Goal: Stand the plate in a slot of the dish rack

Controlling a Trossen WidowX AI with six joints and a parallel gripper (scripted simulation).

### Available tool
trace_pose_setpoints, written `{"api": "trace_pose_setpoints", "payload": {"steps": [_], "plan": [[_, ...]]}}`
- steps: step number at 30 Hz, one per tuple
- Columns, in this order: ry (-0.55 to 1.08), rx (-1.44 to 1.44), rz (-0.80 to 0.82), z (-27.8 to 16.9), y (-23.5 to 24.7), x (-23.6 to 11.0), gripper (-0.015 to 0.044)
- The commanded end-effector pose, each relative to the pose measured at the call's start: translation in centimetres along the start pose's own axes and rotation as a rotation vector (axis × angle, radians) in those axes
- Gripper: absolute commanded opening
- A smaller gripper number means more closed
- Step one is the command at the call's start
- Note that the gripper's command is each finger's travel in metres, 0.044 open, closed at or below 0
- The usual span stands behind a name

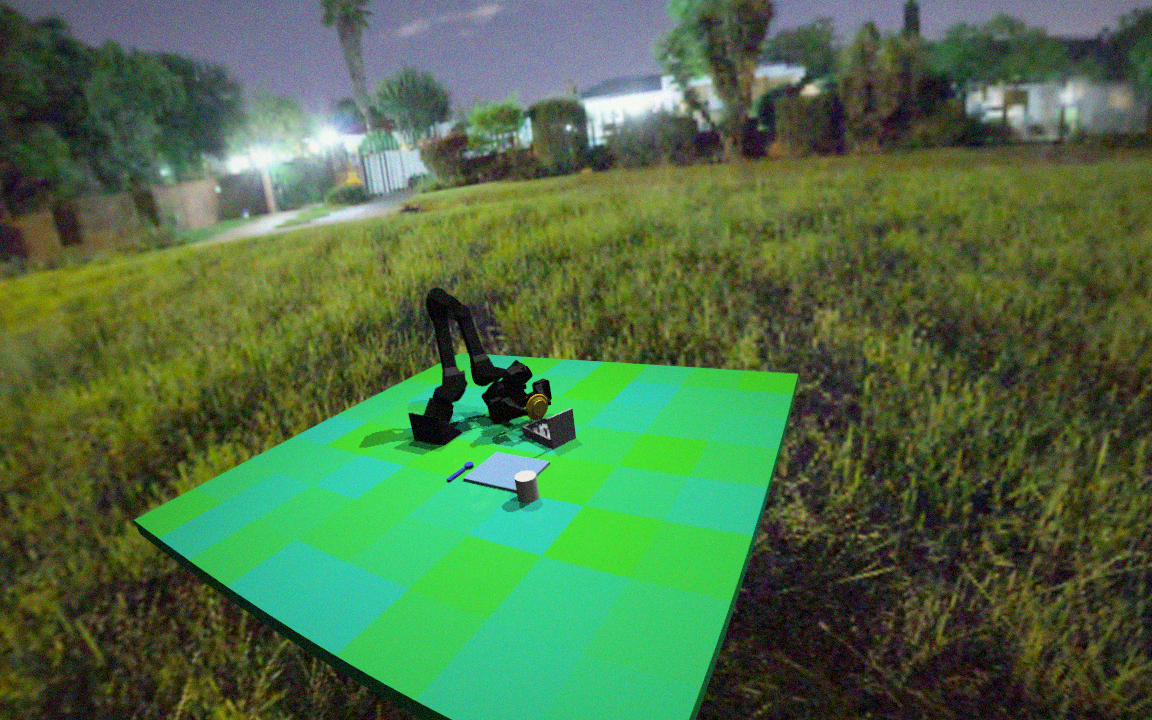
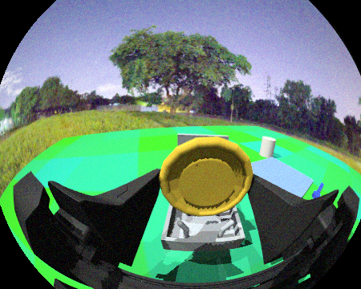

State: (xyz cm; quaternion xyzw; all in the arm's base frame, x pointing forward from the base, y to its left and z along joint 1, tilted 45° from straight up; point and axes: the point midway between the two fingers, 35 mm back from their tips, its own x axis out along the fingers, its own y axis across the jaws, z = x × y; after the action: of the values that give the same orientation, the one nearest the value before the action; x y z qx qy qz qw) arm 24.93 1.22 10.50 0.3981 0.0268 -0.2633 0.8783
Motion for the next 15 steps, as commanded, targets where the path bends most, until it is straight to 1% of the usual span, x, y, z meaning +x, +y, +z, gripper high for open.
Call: {"api": "trace_pose_setpoints", "payload": {"steps": [1,5,10,15], "plan": [[0.002,-0.006,-0.002,-0.1,-0.3,0.3,0.0000],[0.000,-0.001,0.000,-0.2,-0.3,0.5,0.0000],[-0.002,0.007,0.002,-1.9,-0.4,0.5,0.0000],[0.004,0.005,0.006,-1.5,-0.2,0.5,0.0000]]}}
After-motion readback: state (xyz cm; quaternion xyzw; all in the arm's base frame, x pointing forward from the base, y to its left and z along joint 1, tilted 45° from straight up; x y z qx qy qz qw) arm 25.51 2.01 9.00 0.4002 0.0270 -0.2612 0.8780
